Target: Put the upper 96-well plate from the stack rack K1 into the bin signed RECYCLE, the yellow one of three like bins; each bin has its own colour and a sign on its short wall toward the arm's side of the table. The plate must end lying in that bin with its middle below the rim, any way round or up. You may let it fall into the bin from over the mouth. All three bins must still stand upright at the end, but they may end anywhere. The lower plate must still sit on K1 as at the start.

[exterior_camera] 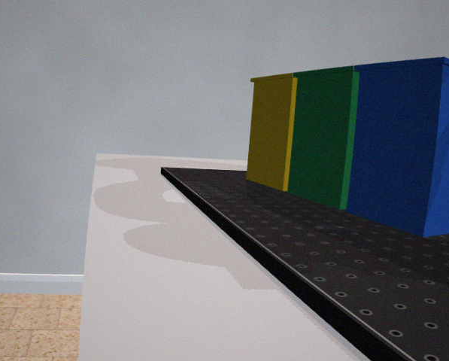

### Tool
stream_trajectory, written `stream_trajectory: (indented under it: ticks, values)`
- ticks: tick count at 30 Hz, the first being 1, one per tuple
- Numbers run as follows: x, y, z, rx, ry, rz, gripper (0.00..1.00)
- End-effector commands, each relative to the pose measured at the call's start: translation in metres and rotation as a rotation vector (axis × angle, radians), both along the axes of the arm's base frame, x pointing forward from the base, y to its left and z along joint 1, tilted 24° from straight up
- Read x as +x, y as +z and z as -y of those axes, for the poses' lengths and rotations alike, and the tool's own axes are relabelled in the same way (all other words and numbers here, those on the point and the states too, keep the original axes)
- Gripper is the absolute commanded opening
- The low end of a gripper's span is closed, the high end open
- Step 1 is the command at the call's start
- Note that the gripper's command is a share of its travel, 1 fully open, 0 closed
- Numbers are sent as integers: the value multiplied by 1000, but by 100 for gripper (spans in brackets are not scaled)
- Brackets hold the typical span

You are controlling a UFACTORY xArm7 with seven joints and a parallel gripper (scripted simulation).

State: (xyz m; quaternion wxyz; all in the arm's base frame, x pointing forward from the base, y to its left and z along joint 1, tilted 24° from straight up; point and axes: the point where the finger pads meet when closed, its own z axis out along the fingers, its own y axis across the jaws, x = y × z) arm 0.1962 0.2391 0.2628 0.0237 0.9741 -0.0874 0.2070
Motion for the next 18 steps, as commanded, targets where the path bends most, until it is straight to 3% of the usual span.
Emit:
stream_trajectory:
  ticks: [1,18]
  values:
    - [1,0,-1,3,1,2,100]
    - [11,-23,1,3,1,2,100]
